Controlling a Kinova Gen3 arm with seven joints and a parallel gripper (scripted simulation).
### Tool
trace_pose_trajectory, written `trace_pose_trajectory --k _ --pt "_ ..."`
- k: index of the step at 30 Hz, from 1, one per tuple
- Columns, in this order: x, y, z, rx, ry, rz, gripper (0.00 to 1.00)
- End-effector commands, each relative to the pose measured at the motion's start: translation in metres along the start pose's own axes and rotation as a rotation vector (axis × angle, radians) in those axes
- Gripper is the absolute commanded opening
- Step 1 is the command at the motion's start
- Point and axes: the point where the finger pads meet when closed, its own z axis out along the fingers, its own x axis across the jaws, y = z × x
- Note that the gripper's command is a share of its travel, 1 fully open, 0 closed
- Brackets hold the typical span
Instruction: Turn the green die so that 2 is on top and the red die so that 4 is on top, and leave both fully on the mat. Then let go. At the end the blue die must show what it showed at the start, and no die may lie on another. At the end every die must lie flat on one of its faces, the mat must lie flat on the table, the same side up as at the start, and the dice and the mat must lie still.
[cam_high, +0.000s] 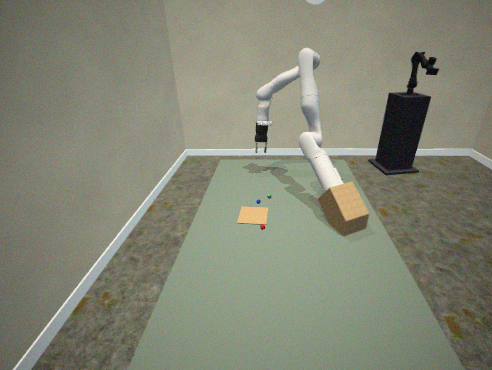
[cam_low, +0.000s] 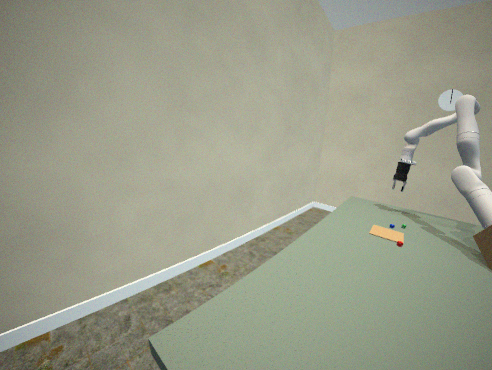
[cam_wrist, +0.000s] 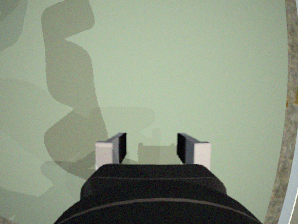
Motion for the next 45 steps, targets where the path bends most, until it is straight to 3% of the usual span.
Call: trace_pose_trajectory --k 1,9,17,19,26,34,45 --pt "0.000 0.000 -0.001 -0.001 0.001 0.000 1.00" --pt "0.007 -0.009 -0.003 -0.002 0.010 0.008 1.00" --pt "0.036 -0.069 -0.015 -0.004 0.044 0.052 1.00" --pt "0.036 -0.069 -0.015 -0.004 0.044 0.052 1.00" --pt "0.052 -0.156 -0.015 -0.013 0.039 0.110 1.00" --pt "0.031 -0.239 0.008 -0.050 -0.034 0.176 1.00" --pt "0.027 -0.246 0.012 -0.056 -0.044 0.183 1.00"
